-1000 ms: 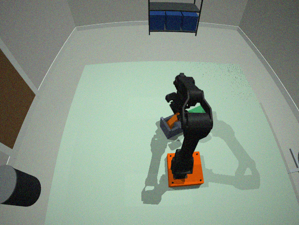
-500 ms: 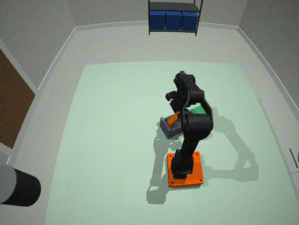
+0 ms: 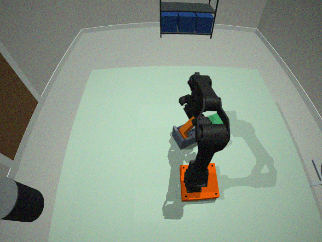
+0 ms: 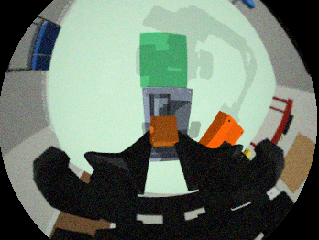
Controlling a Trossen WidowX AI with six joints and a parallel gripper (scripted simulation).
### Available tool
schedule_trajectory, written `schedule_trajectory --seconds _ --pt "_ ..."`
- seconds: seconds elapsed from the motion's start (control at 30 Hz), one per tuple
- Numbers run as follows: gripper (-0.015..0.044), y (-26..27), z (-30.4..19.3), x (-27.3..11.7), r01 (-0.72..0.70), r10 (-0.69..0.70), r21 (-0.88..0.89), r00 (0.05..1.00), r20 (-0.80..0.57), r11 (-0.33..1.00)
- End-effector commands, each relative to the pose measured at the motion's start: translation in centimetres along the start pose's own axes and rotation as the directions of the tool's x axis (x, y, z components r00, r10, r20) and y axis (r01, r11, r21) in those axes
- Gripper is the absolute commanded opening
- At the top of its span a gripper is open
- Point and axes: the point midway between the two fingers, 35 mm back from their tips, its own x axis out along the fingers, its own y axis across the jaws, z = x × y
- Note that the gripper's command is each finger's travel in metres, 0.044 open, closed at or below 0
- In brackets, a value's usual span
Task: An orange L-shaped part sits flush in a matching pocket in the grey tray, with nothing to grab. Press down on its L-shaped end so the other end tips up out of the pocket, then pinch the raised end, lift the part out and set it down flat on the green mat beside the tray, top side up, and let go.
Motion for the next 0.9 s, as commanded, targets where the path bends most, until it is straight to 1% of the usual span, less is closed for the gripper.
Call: schedule_trajectory --seconds 0.0,0.87 --pt "0.0000 0.1 -0.1 -0.8 -0.009 0.009 0.000 1.000 -0.005 1.000" --pt "0.0000 0.1 -0.1 -4.8 -0.009 0.009 0.000 1.000 -0.005 1.000"
